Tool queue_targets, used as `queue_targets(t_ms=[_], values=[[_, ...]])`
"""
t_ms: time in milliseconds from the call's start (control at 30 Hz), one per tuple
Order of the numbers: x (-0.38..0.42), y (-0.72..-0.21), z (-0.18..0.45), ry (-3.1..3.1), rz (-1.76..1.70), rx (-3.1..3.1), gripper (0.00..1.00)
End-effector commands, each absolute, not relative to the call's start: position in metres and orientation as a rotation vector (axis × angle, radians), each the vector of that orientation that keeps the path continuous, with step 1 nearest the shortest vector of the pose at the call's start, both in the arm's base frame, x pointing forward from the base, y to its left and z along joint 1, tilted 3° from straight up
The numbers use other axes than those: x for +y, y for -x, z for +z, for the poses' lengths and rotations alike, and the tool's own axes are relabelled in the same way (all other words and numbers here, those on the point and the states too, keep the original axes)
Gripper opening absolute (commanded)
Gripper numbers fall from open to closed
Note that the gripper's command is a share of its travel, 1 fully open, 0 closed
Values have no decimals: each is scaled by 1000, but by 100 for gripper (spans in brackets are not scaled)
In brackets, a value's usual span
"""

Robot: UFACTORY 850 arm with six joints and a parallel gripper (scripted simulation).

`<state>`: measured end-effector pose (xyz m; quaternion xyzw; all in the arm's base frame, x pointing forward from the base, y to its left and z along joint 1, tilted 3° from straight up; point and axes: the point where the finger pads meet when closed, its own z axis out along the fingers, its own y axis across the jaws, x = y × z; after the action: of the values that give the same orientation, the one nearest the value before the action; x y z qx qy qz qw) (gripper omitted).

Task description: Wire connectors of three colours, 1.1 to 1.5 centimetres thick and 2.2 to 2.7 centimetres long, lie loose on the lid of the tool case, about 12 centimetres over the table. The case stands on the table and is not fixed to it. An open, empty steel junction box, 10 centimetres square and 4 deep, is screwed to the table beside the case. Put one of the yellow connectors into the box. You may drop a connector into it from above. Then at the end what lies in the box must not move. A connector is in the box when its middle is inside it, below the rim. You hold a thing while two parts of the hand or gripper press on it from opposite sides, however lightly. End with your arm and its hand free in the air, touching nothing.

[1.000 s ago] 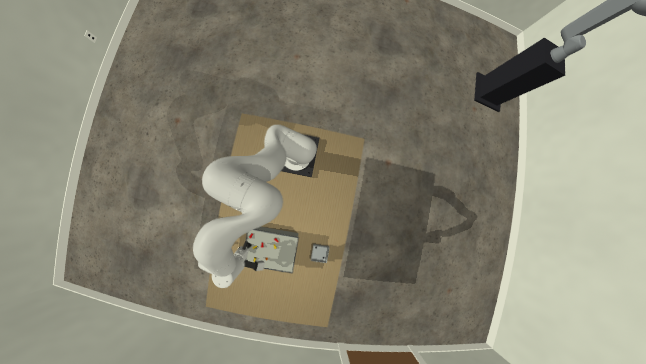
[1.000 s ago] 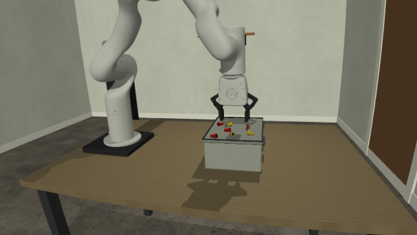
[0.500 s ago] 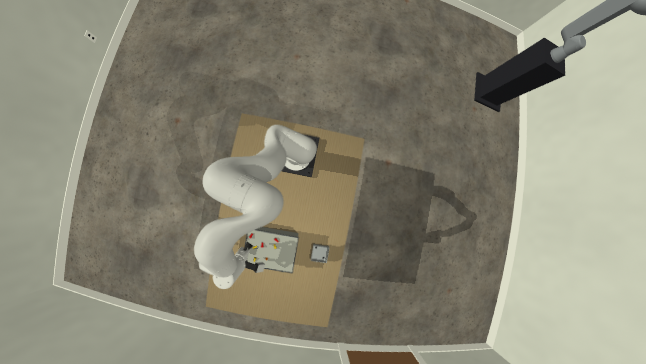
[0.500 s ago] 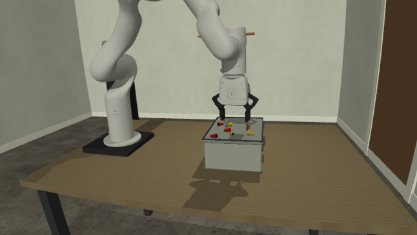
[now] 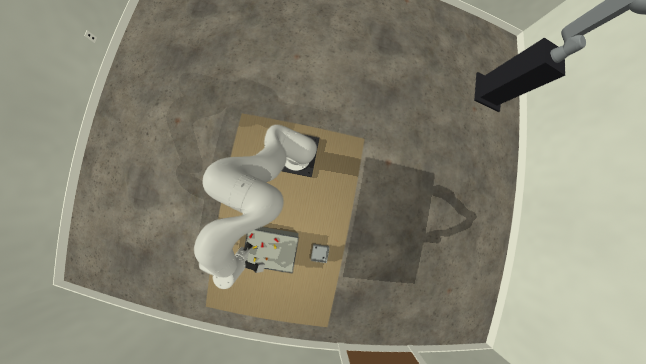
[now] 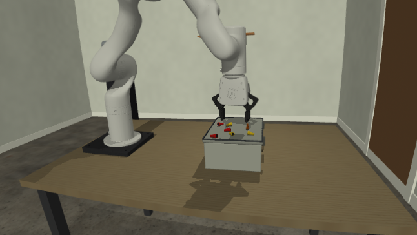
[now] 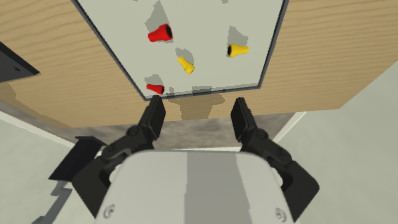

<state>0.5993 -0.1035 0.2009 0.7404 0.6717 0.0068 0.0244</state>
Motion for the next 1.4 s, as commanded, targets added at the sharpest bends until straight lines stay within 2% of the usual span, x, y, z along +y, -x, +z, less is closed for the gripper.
queue_targets(t_ms=[0,1367], values=[[-104,-600,202,-2289,23,2077,100],[-92,-607,203,-2270,22,2098,100]])
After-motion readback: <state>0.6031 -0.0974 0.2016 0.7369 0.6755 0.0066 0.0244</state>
